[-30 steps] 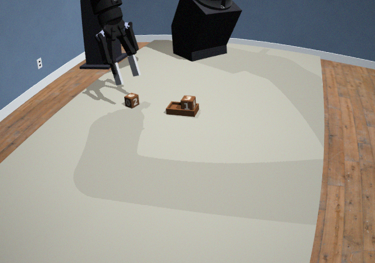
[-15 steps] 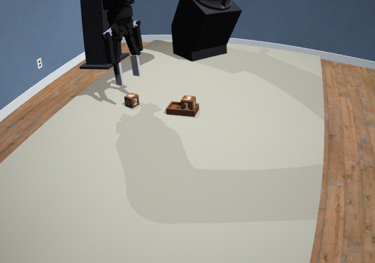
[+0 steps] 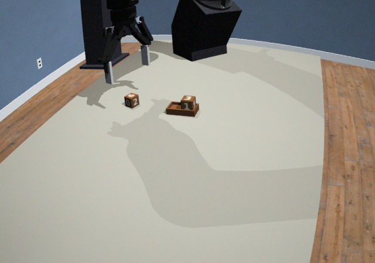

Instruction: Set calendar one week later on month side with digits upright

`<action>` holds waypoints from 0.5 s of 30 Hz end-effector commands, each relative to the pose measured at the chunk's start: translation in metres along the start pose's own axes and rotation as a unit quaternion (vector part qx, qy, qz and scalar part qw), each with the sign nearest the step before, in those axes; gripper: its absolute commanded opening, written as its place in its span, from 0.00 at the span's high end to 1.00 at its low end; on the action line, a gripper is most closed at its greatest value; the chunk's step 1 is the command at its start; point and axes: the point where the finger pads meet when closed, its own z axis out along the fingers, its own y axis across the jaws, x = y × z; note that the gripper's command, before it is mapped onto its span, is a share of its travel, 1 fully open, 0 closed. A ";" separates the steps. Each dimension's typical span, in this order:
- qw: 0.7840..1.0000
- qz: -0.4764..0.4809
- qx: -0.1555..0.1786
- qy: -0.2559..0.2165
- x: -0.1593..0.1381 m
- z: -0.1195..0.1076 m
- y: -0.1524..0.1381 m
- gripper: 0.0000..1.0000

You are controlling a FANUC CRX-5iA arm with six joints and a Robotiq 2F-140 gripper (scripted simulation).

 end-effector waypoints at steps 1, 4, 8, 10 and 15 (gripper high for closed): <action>1.000 0.000 0.000 0.000 0.000 0.000 0.000 0.00; 1.000 0.000 0.000 0.000 0.000 0.000 0.000 0.00; 1.000 0.001 0.000 0.000 0.000 0.000 0.000 0.00; 1.000 0.005 0.000 0.000 0.000 0.000 0.000 0.00; 0.999 0.050 0.000 0.000 0.000 -0.001 0.000 0.00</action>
